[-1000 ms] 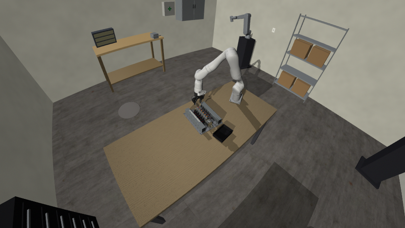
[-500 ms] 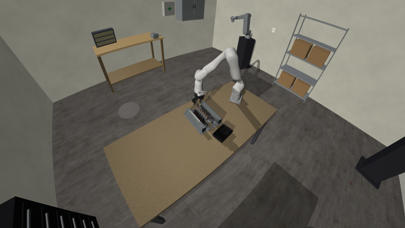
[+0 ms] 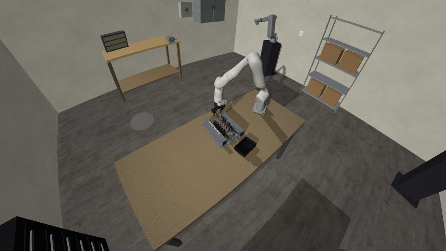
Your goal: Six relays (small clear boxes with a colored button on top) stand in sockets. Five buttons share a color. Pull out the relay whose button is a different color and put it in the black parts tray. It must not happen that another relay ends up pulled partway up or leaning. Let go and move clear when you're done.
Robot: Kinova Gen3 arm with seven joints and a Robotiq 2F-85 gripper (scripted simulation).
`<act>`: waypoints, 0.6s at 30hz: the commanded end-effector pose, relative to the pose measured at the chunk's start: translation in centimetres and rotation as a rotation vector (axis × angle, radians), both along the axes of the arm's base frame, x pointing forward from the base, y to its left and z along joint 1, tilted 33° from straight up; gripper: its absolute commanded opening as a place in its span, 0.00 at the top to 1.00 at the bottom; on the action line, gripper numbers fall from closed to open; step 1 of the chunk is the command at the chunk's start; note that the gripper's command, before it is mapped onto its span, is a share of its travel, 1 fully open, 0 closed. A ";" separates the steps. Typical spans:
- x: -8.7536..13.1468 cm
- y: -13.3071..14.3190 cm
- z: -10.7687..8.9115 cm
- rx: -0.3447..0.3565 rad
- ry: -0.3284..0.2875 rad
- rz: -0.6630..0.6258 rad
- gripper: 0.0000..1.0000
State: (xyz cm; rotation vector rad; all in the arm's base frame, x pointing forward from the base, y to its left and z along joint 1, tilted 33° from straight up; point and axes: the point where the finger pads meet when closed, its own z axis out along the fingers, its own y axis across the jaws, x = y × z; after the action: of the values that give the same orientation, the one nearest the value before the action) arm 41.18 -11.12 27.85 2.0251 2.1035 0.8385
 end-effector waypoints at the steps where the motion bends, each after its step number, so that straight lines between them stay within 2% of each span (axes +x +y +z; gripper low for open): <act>1: 0.0 0.0 0.0 -0.001 -0.001 -0.001 0.39; 18: 0.2 0.1 -0.2 -0.001 -0.001 -0.001 0.39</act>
State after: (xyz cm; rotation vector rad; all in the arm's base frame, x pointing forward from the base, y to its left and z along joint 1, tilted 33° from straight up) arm 41.27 -11.17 27.74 2.0254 2.1001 0.8366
